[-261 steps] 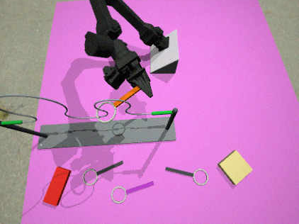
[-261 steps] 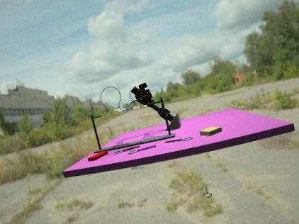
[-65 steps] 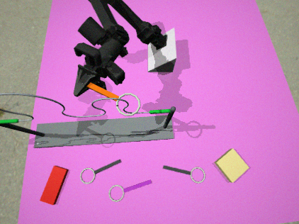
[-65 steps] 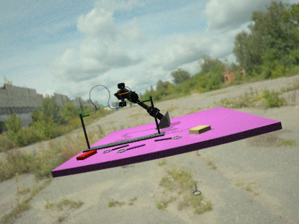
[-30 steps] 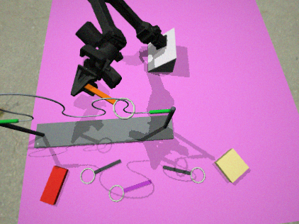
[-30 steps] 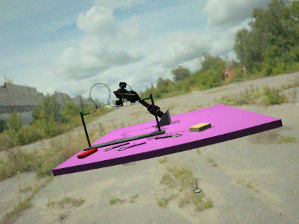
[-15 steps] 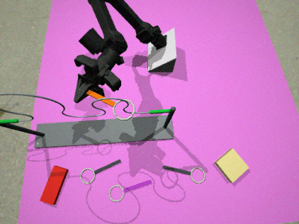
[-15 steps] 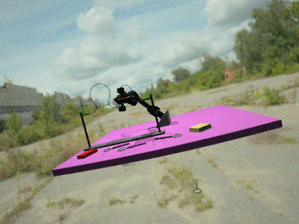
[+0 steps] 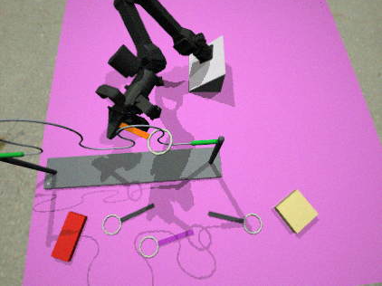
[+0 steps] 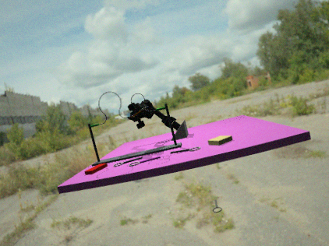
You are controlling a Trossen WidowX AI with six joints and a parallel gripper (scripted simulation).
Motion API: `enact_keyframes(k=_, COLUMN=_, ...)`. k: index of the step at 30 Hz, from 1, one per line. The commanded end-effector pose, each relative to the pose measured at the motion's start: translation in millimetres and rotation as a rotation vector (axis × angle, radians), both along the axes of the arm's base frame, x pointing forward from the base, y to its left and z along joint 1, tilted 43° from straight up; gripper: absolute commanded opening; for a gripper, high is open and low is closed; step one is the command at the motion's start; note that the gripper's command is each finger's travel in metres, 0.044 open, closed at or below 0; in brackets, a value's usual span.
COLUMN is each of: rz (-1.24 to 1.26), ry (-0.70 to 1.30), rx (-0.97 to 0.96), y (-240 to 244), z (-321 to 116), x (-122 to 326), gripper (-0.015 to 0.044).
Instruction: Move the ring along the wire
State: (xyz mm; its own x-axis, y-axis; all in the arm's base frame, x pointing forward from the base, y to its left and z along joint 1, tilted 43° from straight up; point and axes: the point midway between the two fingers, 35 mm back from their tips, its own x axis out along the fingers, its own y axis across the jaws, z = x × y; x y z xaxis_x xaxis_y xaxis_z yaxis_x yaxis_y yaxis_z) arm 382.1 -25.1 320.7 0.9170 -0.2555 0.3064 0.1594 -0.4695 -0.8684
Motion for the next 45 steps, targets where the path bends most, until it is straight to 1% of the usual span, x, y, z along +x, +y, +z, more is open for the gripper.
enact_keyframes(k=1, rz=0.002, ry=0.019, rx=0.105, y=-7.7, z=-16.3, x=1.7, gripper=-0.015)
enact_keyframes(k=8, rz=0.065, ry=0.063, rx=0.262, y=-16.8, z=-40.4, x=11.1, gripper=-0.015)
enact_keyframes(k=21, rz=0.067, ry=0.099, rx=0.581, y=-18.6, z=-93.2, x=10.8, gripper=-0.015)
enact_keyframes(k=33, rz=0.062, ry=0.127, rx=0.865, y=-6.0, z=-139.1, x=7.8, gripper=-0.015)
enact_keyframes(k=45, rz=0.057, ry=0.151, rx=1.107, y=16.2, z=-175.9, x=3.7, gripper=-0.015)
